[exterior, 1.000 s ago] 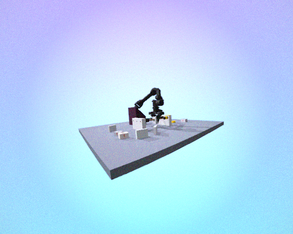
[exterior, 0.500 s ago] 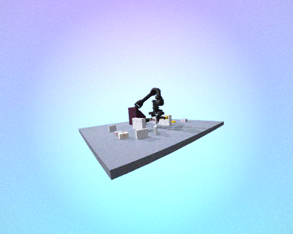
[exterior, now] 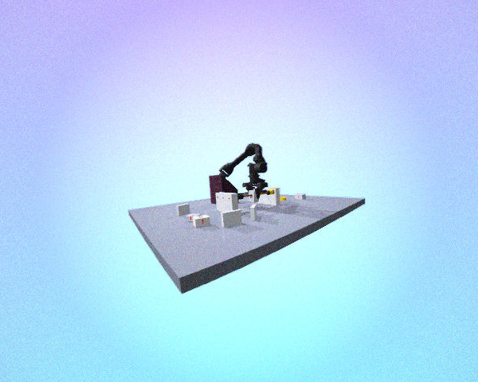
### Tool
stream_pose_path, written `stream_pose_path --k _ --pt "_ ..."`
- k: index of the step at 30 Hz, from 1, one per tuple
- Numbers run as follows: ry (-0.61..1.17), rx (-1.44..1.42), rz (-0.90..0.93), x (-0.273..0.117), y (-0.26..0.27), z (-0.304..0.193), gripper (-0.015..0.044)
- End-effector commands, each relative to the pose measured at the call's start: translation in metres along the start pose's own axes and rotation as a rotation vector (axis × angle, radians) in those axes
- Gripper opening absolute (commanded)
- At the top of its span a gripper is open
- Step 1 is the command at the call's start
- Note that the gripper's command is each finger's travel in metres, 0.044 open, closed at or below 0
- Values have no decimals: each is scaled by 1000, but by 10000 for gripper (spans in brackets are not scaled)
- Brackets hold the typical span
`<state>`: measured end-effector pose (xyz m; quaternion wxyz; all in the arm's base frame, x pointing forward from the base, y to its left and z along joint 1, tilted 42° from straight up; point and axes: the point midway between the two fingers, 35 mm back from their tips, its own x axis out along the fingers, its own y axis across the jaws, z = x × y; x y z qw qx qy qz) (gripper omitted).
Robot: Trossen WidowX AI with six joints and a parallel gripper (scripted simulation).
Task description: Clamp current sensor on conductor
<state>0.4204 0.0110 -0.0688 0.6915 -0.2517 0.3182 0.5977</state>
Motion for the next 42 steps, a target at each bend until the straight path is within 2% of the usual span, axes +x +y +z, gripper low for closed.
stream_pose_path --k 1,15,38,42 --pt "0 0 0 0 0 0 264" --pt "0 0 0 0 0 0 264" --pt "0 0 0 0 0 0 111" --pt "0 -1 -4 -2 0 0 6"
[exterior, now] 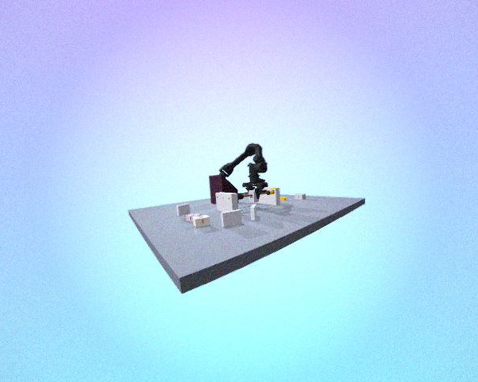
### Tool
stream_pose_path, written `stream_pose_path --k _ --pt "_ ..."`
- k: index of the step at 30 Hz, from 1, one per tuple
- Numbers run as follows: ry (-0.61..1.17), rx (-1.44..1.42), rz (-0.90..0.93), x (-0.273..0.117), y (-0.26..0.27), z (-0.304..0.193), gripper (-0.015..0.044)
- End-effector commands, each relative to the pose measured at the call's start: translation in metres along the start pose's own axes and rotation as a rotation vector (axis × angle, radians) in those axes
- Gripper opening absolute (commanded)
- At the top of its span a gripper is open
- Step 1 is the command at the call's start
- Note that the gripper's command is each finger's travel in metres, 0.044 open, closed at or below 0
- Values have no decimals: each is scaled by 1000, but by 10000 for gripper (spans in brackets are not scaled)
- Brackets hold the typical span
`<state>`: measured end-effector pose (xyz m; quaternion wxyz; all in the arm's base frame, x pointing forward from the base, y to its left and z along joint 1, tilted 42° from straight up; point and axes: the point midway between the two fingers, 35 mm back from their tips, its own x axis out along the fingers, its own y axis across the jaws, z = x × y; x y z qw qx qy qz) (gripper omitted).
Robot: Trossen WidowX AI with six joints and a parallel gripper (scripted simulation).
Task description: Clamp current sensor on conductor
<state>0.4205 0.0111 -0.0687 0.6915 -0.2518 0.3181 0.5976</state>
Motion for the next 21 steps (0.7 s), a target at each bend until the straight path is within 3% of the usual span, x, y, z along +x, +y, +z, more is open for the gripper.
stream_pose_path --k 1,21 --pt "0 -2 -5 -3 0 0 0" --pt "0 1 -56 0 2 0 0"
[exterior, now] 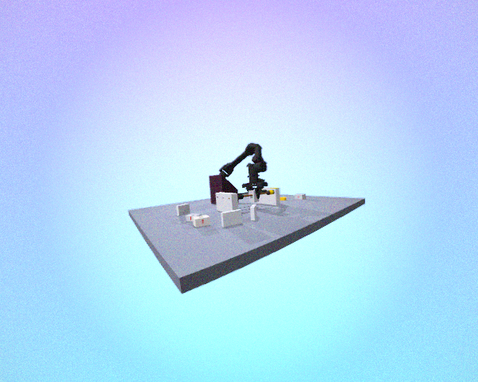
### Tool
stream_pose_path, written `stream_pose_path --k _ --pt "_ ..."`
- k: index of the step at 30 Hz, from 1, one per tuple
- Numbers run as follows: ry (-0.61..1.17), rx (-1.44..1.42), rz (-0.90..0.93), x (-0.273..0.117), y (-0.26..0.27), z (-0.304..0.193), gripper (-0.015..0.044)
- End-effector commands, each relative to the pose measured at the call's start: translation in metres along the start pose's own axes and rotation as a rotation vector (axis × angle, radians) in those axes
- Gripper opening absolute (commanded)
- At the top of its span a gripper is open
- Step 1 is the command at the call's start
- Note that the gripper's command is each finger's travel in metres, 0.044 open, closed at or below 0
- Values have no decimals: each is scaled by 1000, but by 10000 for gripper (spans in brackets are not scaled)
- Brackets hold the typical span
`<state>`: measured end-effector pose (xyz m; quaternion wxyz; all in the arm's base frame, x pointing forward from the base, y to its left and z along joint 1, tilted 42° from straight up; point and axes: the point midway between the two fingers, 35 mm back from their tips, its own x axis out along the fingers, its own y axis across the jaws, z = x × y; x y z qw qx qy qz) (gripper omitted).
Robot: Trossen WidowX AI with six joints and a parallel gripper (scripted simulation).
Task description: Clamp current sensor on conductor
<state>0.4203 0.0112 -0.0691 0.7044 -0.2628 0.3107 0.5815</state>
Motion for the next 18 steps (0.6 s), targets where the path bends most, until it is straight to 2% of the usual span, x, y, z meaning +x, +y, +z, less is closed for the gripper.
stream_pose_path --k 1,14,18 --pt "-3 8 -8 0 1 0 0" --pt "-2 5 -8 5 2 0 0" --pt "0 3 -10 0 2 0 105"
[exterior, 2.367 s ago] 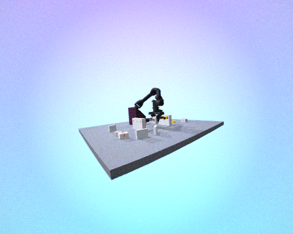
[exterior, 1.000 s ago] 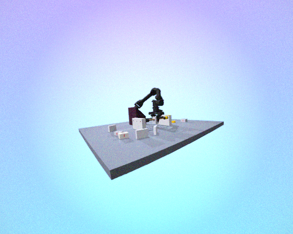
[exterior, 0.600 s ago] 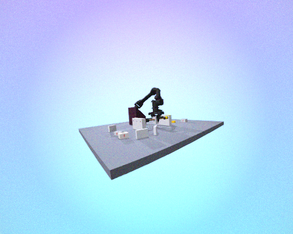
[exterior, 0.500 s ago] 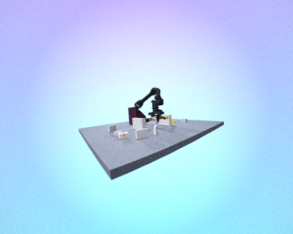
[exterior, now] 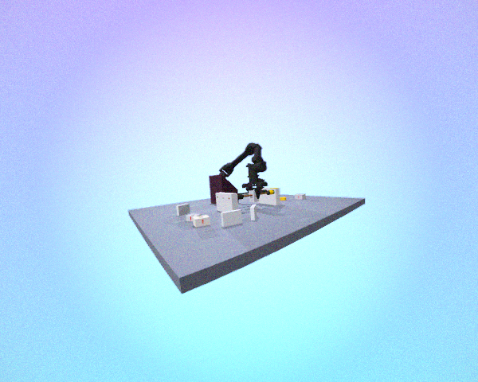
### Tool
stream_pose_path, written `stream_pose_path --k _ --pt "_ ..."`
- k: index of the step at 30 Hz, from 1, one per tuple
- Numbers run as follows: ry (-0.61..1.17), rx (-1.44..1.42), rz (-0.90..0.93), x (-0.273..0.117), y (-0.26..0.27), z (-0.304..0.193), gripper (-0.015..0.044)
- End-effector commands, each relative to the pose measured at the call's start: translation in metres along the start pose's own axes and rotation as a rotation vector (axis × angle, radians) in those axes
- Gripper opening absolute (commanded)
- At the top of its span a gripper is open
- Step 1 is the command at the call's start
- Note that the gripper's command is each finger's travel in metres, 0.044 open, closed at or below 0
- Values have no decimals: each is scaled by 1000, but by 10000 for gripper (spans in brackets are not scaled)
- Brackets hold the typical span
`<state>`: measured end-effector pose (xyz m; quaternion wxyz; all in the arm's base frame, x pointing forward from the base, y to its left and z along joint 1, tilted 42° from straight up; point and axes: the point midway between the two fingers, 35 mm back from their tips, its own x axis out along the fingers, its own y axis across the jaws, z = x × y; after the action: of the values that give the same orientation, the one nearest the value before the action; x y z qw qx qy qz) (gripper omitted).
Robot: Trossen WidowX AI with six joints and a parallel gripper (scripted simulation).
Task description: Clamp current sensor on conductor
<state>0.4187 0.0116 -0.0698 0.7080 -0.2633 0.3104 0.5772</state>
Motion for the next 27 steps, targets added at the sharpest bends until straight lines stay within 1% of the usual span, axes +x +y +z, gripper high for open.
stream_pose_path --k 1,6,27 --pt "0 -1 1 0 0 0 131" --pt "0 -1 1 0 0 0 263" --pt "0 -1 1 0 0 0 264"
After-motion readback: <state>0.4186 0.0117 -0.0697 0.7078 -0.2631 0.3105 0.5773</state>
